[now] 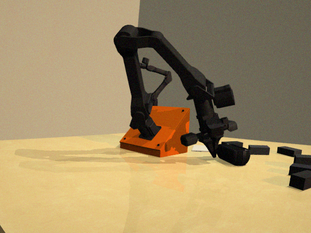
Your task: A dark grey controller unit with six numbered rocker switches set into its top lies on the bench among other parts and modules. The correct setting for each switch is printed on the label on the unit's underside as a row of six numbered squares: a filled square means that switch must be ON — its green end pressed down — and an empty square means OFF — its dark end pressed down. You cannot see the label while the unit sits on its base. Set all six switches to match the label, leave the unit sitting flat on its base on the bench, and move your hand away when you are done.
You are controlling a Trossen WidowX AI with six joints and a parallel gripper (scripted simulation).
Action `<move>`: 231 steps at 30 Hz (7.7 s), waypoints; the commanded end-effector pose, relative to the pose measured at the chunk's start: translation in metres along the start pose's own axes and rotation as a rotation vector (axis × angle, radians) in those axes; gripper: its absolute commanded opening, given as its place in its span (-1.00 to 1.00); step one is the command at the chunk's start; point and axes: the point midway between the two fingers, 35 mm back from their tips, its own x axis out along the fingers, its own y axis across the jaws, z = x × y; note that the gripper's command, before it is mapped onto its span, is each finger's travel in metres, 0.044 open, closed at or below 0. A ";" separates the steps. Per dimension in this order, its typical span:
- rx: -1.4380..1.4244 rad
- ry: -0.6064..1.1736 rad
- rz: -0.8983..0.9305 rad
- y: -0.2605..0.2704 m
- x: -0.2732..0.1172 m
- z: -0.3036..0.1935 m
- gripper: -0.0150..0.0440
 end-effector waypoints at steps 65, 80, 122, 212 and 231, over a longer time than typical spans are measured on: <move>0.006 -0.004 0.003 0.063 0.019 0.009 -0.49; 0.002 0.000 0.000 0.021 -0.042 0.003 -0.49; 0.285 0.002 -0.402 0.117 -0.032 0.126 -0.49; 0.532 -0.007 -0.569 0.092 0.025 0.131 -0.49; 0.482 -0.020 -0.495 0.114 -0.008 0.137 -0.49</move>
